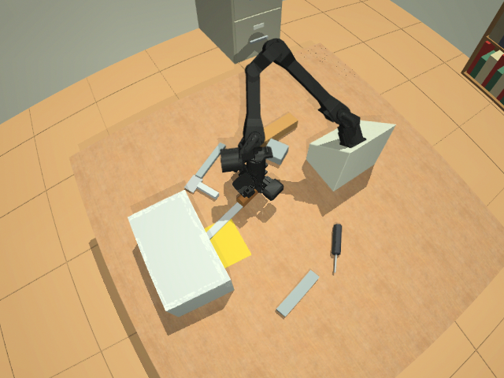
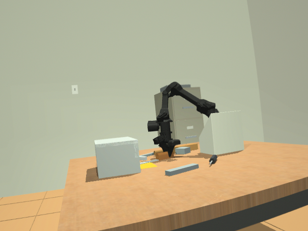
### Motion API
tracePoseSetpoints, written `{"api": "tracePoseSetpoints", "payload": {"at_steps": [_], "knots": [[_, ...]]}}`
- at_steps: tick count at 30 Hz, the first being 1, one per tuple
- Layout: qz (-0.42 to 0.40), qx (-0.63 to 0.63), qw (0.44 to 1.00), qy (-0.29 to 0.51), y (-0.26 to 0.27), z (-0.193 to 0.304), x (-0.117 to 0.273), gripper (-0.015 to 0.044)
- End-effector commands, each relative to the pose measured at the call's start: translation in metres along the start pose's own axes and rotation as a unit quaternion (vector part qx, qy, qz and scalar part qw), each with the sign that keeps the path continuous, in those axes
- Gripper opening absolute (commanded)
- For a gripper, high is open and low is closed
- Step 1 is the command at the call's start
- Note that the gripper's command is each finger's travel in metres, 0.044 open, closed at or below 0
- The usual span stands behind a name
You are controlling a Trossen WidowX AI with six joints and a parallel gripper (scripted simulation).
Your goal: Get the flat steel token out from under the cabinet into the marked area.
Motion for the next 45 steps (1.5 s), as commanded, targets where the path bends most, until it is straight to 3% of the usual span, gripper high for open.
{"api": "tracePoseSetpoints", "payload": {"at_steps": [1,45], "knots": [[-0.002,0.002,1.000,0.001,0.001,0.007,-0.001,0.0000],[-0.002,0.003,1.000,0.003,0.002,0.066,-0.001,0.0000]]}}
Point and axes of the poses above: the point midway between the two fingers, 35 mm back from their tips, its own x axis back along the fingers, its own y axis across the jaws, z = x × y, the point moved 8 cm from there along x, back along the fingers, and after that the axes turned 6 degrees about x, right-handed, at the moved point
